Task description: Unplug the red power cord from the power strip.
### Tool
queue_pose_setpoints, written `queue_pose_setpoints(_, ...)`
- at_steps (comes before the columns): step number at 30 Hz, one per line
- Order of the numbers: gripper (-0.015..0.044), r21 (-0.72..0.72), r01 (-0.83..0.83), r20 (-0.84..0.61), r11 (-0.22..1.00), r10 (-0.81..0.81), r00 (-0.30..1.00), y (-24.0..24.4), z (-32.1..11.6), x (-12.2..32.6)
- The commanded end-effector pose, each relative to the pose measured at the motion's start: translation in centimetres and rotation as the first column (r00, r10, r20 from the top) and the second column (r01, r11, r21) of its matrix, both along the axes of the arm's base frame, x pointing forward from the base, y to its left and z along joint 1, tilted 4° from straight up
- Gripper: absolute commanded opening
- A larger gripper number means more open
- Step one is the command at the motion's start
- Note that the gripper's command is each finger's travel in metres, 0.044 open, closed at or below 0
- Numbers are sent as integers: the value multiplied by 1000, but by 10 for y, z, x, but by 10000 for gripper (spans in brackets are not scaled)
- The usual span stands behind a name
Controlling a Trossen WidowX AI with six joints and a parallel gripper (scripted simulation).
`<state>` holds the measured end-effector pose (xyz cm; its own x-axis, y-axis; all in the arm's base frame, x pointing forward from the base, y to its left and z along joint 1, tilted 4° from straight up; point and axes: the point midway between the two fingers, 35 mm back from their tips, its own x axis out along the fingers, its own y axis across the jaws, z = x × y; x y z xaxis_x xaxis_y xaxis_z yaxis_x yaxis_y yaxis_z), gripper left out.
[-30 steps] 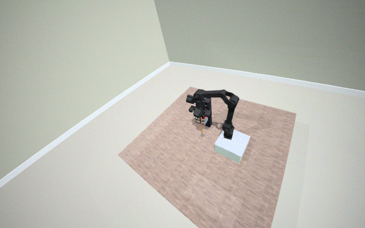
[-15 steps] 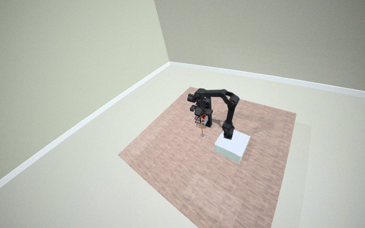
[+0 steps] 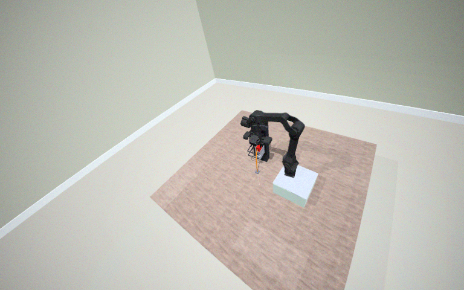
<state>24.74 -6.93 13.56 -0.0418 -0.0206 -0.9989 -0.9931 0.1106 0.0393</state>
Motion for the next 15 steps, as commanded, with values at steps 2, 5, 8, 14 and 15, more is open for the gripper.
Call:
queue_pose_setpoints(2,160,-2,-3,-2,1000,3,1000,-3,-1,-1)
queue_pose_setpoints(5,160,-2,-3,-2,1000,3,1000,-3,-3,-1)
queue_pose_setpoints(8,160,-2,-3,-2,1000,3,1000,-3,-8,-1)
queue_pose_setpoints(14,107,0,0,-1,1000,0,1000,-2,-9,-1)
queue_pose_setpoints(15,81,0,0,-1,1000,0,1000,-2,-9,-1)
